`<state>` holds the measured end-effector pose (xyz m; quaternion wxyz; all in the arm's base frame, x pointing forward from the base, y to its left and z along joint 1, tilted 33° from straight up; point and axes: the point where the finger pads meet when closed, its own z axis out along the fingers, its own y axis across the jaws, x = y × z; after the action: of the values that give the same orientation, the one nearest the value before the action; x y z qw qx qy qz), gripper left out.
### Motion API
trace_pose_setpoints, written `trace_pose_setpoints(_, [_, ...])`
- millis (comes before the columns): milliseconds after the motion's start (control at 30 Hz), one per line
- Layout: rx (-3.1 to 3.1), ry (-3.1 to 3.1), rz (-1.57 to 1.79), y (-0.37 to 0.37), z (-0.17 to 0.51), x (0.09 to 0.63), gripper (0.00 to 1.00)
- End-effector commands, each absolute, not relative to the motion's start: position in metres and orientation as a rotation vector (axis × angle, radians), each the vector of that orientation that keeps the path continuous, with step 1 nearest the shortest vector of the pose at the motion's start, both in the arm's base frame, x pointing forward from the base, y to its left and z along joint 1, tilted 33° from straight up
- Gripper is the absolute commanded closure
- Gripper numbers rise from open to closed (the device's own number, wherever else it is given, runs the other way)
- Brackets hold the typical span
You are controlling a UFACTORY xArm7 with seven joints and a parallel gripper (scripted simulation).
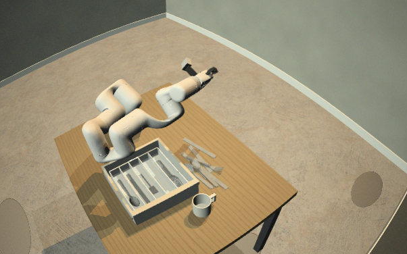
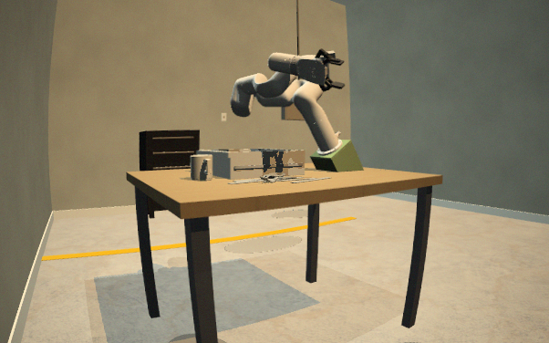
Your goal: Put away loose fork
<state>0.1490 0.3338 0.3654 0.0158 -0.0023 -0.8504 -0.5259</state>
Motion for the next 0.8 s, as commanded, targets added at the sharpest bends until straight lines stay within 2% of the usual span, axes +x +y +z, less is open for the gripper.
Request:
trace_pose_setpoints(0, [-0.005,-2.646,-1.638,0.334,0.366,0.149,0.0])
trace_pose_setpoints(600, [0.002,-2.658,-1.631,0.334,0.365,0.15,0.0])
trace_pose_setpoints(767, [0.186,-2.98,-1.38,0.32,0.328,0.181,0.0])
